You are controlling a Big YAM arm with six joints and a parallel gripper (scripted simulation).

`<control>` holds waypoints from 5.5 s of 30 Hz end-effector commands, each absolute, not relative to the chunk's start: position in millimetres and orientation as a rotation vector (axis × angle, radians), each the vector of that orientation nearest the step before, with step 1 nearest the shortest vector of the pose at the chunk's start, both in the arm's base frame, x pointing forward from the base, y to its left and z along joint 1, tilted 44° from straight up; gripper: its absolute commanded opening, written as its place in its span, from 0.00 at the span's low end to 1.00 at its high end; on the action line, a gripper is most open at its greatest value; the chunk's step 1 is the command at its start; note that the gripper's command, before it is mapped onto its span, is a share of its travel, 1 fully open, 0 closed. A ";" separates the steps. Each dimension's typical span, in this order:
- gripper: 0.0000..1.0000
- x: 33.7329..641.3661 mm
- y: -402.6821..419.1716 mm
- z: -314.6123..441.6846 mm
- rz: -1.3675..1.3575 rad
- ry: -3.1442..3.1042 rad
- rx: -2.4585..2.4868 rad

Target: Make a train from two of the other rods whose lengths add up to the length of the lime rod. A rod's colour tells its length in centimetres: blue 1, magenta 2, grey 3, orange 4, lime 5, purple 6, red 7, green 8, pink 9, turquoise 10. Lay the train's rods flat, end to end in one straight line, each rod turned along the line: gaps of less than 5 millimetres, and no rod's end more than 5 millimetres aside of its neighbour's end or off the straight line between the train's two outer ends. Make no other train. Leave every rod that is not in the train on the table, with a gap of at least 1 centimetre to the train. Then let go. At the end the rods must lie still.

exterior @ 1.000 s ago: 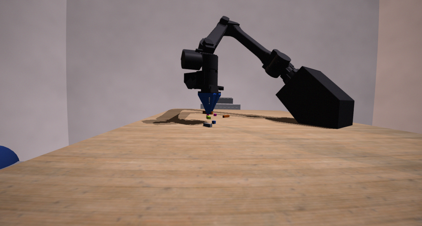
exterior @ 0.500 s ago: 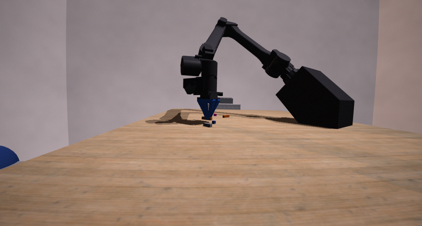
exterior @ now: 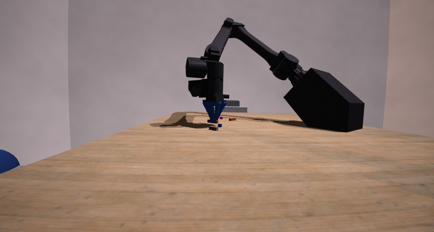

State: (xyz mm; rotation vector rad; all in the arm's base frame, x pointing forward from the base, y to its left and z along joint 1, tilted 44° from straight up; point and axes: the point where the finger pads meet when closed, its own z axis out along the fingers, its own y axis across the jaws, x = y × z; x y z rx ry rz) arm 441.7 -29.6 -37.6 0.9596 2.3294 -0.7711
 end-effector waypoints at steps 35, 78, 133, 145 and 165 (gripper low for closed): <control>0.04 447.9 -27.4 -25.1 -0.739 2.307 0.956; 0.04 453.1 -30.5 -21.9 -0.733 2.294 0.979; 0.04 457.8 -32.4 -22.6 -0.729 2.287 0.988; 0.04 453.3 -38.4 -39.7 -0.756 2.314 0.970; 0.04 451.7 -37.9 -39.8 -0.757 2.316 0.967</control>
